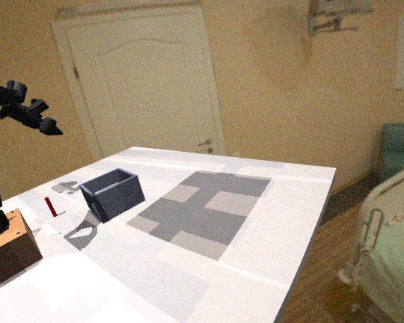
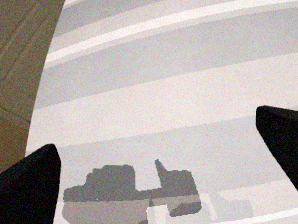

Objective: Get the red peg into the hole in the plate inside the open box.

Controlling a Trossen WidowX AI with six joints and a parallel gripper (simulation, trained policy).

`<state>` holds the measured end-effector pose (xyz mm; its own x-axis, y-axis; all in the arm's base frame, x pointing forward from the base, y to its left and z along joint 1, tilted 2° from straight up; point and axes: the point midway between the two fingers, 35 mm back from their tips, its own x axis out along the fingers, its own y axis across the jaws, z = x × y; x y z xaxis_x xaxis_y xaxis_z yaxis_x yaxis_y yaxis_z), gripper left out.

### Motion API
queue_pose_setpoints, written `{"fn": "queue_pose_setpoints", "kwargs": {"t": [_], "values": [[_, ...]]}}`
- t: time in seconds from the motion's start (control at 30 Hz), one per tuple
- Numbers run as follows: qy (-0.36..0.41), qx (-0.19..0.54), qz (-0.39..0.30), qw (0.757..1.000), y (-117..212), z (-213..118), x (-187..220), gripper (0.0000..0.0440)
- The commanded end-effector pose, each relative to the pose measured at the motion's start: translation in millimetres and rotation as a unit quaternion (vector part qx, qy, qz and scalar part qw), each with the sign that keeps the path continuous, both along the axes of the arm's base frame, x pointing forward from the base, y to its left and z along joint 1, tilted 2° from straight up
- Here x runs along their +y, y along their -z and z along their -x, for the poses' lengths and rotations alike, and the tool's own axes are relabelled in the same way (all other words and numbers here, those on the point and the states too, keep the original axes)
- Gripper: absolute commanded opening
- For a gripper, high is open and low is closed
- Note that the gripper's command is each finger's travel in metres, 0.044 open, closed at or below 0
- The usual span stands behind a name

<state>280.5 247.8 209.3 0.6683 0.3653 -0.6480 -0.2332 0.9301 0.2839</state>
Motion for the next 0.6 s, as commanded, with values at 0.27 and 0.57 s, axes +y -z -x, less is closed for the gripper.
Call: {"fn": "queue_pose_setpoints", "kwargs": {"t": [0.27,0.57], "values": [[0.122,0.178,0.035,0.976,74.8,32.0,-44.2,0.0440],[0.230,0.281,0.065,0.930,111.0,60.4,-81.0,0.0439]]}}
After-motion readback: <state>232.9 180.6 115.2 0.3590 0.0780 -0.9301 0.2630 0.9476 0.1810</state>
